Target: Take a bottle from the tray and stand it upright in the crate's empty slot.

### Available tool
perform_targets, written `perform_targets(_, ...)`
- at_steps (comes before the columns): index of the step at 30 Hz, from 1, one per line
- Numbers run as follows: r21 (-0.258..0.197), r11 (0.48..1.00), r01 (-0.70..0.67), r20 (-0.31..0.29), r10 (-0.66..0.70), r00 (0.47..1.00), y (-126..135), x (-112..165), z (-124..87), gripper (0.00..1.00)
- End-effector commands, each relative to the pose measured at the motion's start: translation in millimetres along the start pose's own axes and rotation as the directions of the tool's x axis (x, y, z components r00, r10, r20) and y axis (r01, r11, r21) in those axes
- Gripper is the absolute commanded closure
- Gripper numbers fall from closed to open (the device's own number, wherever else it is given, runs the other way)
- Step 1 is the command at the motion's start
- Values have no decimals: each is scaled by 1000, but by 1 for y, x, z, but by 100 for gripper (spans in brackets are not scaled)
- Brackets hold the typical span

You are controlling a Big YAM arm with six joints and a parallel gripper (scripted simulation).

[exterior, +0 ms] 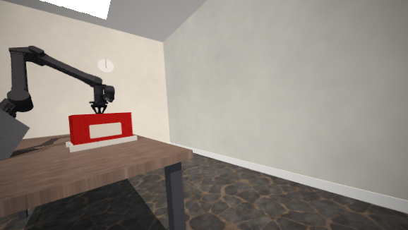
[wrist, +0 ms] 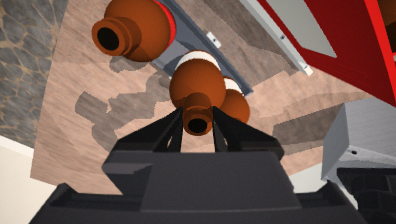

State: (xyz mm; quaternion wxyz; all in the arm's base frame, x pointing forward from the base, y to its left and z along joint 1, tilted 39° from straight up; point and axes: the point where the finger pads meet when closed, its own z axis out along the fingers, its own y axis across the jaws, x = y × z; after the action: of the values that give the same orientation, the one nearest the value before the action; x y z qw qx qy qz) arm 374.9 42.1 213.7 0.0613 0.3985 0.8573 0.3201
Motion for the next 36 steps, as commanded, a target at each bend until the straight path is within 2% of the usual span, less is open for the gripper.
perform_targets(1,-52,998,37,59,-34,998,24,-11,-35,100)
perform_targets(36,-50,998,39,62,-36,997,27,-13,-70,100)
